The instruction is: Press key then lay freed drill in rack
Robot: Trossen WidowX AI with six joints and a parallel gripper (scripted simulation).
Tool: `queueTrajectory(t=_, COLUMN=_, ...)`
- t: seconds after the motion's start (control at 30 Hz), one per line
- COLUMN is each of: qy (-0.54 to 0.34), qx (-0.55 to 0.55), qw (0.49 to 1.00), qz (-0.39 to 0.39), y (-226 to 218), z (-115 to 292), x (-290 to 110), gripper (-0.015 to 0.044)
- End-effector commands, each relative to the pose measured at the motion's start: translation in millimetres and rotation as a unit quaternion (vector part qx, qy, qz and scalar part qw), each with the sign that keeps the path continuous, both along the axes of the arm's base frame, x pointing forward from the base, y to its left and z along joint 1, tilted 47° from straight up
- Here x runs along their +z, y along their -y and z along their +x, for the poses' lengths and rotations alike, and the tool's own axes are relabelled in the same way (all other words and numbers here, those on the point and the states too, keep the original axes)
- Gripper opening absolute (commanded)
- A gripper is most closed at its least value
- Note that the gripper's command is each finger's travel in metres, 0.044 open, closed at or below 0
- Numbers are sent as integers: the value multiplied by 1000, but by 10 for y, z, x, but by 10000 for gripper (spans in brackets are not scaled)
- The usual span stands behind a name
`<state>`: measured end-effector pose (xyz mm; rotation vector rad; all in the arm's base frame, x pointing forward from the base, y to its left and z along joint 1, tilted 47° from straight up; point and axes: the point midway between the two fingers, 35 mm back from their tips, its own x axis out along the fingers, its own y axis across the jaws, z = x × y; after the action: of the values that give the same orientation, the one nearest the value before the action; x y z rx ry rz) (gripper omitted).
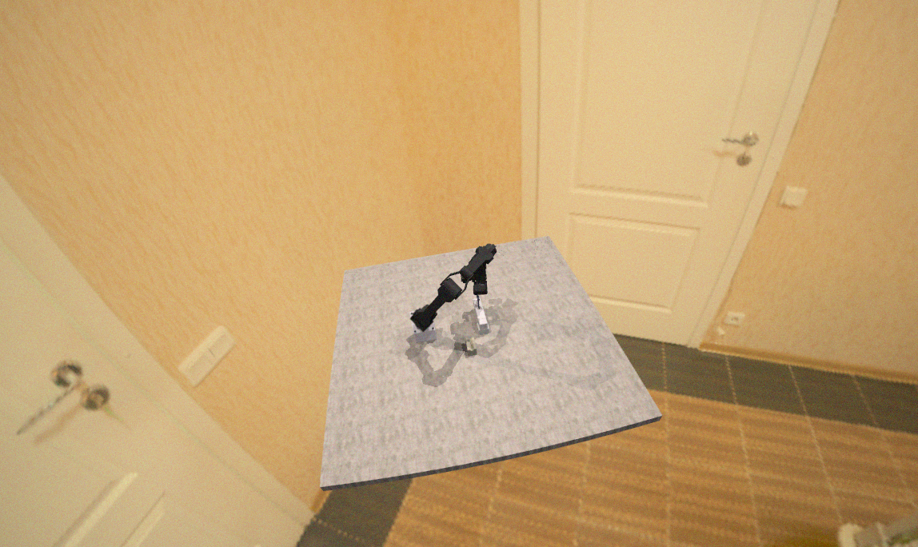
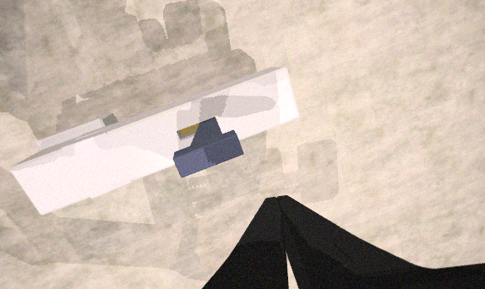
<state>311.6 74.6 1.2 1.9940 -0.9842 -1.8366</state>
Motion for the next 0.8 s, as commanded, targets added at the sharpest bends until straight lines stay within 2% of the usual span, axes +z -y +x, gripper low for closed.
queueTrajectory(t=0.0, qy=-82, qx=48, qw=994, qz=-56, y=169, z=-226, x=1, gripper=0)
queueTrajectory(t=0.77, qy=-82, qx=48, qw=994, qz=-56, y=289, z=-248, x=-96, gripper=0)
